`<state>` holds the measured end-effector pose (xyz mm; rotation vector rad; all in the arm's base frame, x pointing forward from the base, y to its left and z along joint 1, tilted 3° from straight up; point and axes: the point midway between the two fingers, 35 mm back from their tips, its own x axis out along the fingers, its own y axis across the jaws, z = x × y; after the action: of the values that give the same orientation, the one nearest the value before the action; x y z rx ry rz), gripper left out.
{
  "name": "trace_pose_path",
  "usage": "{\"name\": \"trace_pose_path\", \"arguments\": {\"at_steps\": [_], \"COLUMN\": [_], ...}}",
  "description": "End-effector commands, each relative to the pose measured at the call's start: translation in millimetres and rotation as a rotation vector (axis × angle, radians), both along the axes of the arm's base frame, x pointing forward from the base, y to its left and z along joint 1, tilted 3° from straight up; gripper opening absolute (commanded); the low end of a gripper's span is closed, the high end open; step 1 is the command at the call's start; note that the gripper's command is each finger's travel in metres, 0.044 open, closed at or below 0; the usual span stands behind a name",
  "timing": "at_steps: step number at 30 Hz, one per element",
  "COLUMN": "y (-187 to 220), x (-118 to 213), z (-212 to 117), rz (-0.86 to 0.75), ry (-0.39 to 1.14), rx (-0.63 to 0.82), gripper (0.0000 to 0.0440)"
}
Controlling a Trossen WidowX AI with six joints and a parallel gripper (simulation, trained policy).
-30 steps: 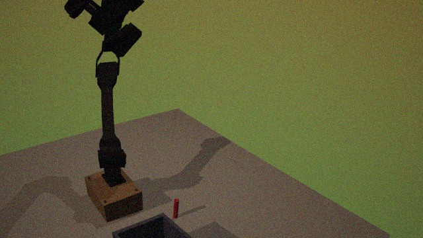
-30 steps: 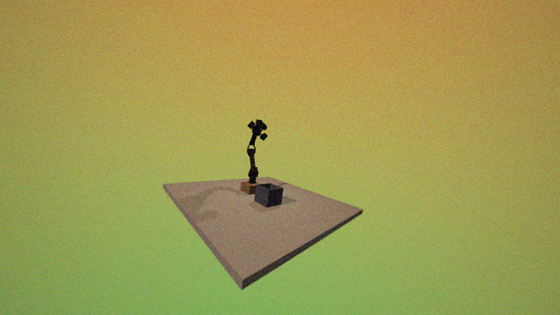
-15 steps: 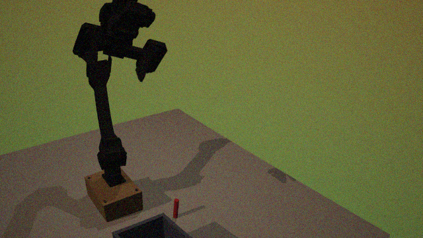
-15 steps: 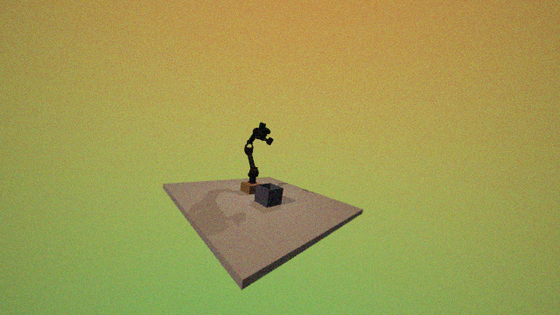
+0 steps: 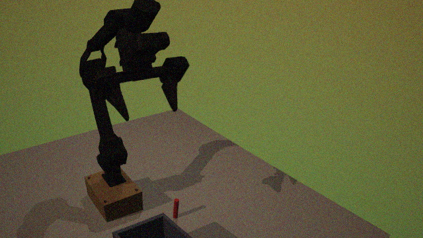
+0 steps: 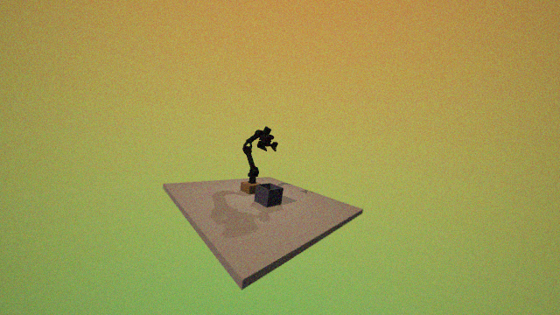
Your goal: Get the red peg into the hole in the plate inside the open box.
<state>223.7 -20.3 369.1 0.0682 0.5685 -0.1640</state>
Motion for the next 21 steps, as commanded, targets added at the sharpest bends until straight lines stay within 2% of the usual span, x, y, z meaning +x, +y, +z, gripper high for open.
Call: {"name": "trace_pose_path", "arguments": {"at_steps": [1, 21], "y": [15.1, 75.6], "x": [2.7, -7.3], "z": [-19.4, -99.4], "rz": [0.011, -0.1], "ry": [0.07, 0.453], "rx": [0.099, 0.455], "gripper": [0.044, 0.044]}}
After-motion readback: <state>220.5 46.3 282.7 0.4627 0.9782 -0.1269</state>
